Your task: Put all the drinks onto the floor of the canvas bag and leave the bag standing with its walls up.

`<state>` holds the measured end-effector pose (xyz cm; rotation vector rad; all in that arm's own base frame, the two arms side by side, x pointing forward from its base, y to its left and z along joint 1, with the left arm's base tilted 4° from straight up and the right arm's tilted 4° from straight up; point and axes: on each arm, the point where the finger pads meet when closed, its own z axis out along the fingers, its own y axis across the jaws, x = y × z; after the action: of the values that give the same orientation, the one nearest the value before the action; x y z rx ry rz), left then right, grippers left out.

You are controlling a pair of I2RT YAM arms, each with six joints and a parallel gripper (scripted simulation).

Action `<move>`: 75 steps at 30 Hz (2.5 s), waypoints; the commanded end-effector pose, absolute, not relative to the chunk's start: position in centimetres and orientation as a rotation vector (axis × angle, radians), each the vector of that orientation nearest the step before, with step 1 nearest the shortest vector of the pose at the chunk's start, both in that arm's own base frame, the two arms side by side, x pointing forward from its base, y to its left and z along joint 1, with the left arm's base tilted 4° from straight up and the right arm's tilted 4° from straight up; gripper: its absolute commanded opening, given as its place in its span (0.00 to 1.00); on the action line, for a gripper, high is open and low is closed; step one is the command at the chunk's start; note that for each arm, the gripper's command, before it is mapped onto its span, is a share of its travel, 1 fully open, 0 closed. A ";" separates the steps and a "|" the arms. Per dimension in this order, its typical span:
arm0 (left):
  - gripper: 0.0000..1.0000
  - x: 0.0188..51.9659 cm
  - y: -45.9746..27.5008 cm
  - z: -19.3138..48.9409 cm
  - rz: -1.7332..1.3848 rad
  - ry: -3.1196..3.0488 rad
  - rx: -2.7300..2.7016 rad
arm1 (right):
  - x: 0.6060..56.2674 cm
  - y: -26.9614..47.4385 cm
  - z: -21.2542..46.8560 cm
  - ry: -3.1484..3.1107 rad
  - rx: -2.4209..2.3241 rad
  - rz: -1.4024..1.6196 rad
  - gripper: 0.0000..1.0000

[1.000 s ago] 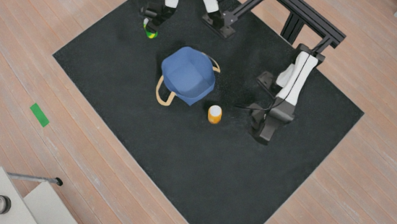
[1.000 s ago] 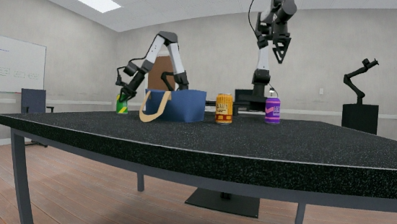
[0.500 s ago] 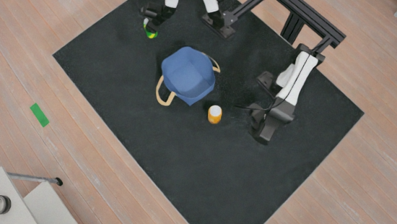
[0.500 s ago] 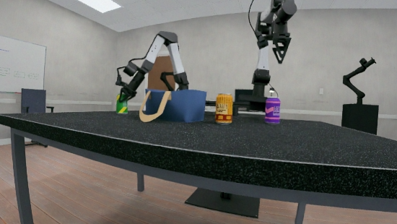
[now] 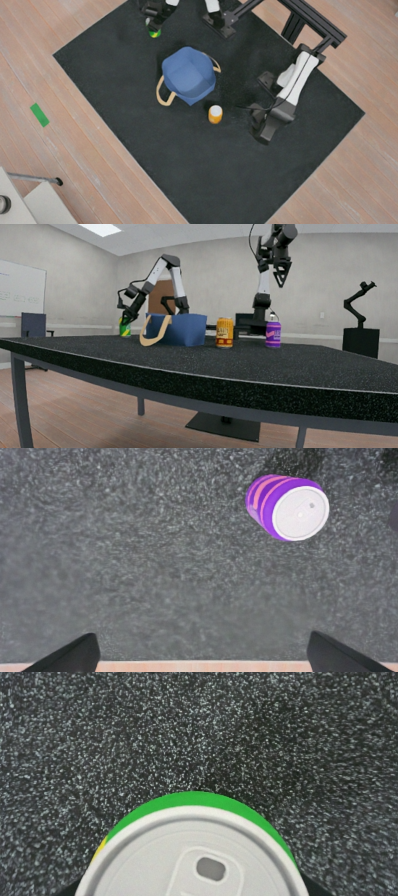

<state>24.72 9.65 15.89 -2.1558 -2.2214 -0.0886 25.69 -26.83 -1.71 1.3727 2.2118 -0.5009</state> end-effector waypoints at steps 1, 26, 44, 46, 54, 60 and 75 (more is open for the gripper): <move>1.00 24.7 9.4 16.6 -0.120 -2.239 -2.172 | 27.8 -28.1 2.7 2.125 1.343 -0.513 0.70; 1.00 24.7 9.4 16.6 -0.120 -2.239 -2.172 | 28.4 -29.6 6.9 2.024 1.309 -0.536 0.70; 1.00 24.7 9.4 16.6 -0.120 -2.239 -2.172 | 27.9 -28.1 6.8 2.070 1.325 -0.521 0.70; 1.00 24.7 9.4 16.6 -0.120 -2.239 -2.172 | 28.1 -28.3 7.7 2.056 1.322 -0.522 0.70; 1.00 24.7 9.4 16.6 -0.120 -2.239 -2.172 | 28.3 -28.3 10.3 2.038 1.317 -0.526 0.70; 1.00 24.7 9.4 16.6 -0.120 -2.239 -2.172 | 27.9 -27.9 10.8 2.061 1.325 -0.526 0.70; 1.00 24.7 9.4 16.6 -0.120 -2.239 -2.172 | 28.4 -28.8 13.0 1.998 1.308 -0.533 0.70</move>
<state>24.72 9.65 15.89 -2.1558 -2.2214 -0.0886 26.77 -27.15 8.92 1.3481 2.1380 -0.5059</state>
